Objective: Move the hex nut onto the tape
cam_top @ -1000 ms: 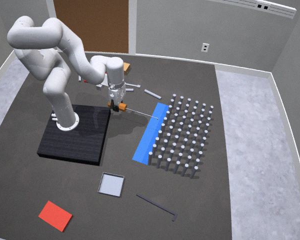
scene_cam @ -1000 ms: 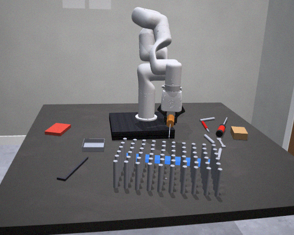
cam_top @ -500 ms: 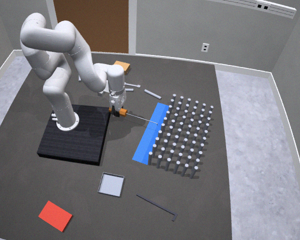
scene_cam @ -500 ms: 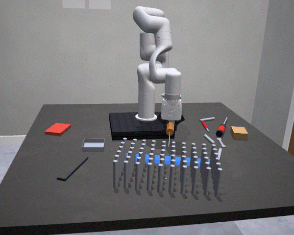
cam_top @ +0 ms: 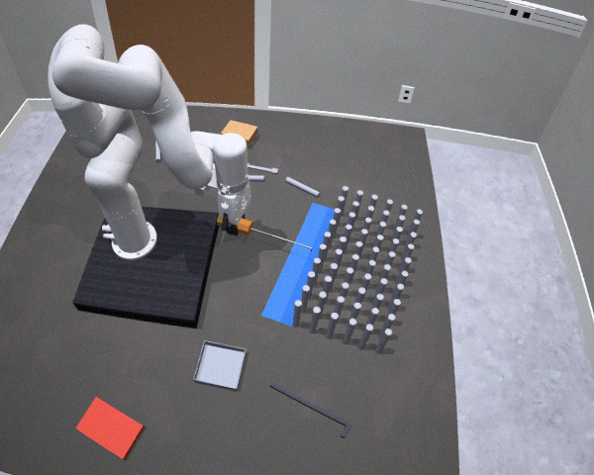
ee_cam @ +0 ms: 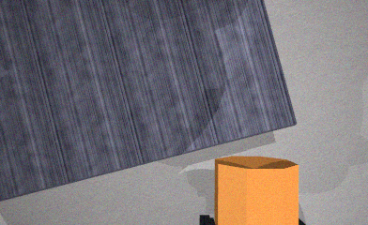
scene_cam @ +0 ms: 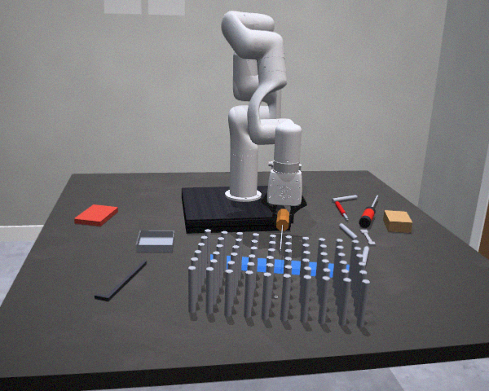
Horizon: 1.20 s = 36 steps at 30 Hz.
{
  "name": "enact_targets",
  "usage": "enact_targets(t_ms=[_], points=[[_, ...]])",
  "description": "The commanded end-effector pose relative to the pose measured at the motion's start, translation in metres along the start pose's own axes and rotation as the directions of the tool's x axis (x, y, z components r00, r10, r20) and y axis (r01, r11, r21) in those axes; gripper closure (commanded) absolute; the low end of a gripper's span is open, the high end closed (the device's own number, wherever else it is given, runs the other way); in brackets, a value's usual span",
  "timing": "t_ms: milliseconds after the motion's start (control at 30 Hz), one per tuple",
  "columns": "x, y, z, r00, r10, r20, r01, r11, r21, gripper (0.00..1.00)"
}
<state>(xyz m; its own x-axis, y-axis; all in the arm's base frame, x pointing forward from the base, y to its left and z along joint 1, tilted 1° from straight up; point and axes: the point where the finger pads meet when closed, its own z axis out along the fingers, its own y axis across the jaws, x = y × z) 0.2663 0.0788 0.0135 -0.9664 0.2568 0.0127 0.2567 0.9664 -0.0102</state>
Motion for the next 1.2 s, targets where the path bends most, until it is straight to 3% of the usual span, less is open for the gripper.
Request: enact_targets(t_ms=[0,500,1167], points=[[-0.001,0.001,0.000,1.000,0.000,0.003,0.000,1.000,-0.001,1.00],[-0.001,0.001,0.001,1.000,0.000,0.003,0.000,1.000,-0.001,1.00],[-0.001,0.001,0.027,1.000,0.000,0.003,0.000,1.000,-0.001,1.00]])
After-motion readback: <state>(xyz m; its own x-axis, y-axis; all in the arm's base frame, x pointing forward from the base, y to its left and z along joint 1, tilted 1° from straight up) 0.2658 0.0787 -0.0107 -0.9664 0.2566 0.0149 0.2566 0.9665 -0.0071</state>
